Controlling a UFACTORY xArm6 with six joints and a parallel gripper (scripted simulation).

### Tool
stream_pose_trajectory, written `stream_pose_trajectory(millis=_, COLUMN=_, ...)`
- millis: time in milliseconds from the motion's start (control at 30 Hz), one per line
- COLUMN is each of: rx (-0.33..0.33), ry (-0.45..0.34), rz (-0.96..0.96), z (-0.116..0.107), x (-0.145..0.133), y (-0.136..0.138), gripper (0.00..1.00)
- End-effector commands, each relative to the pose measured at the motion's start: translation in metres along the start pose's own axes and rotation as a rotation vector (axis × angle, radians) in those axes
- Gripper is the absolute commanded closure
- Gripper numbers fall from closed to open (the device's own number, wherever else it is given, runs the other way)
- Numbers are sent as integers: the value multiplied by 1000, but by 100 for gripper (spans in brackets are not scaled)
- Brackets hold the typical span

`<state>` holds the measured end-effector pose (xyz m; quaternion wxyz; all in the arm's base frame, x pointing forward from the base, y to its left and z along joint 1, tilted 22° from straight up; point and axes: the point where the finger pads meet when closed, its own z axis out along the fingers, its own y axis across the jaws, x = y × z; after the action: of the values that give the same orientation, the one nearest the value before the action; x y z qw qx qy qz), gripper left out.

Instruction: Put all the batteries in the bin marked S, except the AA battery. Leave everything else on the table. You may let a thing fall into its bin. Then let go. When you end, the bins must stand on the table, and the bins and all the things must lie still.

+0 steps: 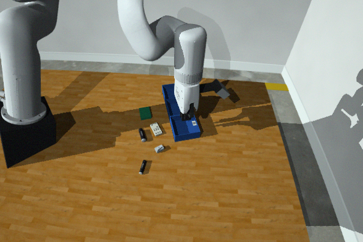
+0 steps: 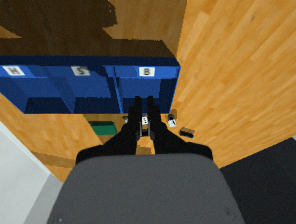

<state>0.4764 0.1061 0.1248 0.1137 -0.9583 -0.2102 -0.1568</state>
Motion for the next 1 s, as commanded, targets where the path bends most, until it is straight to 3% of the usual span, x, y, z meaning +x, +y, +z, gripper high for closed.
stream_pose_trajectory(millis=0, rx=0, ry=2, rz=0, z=11, x=1, y=0, gripper=93)
stream_pose_trajectory(millis=433, rx=0, ry=2, rz=0, z=41, x=1, y=0, gripper=93)
stream_pose_trajectory(millis=967, rx=0, ry=2, rz=0, z=41, x=1, y=0, gripper=93)
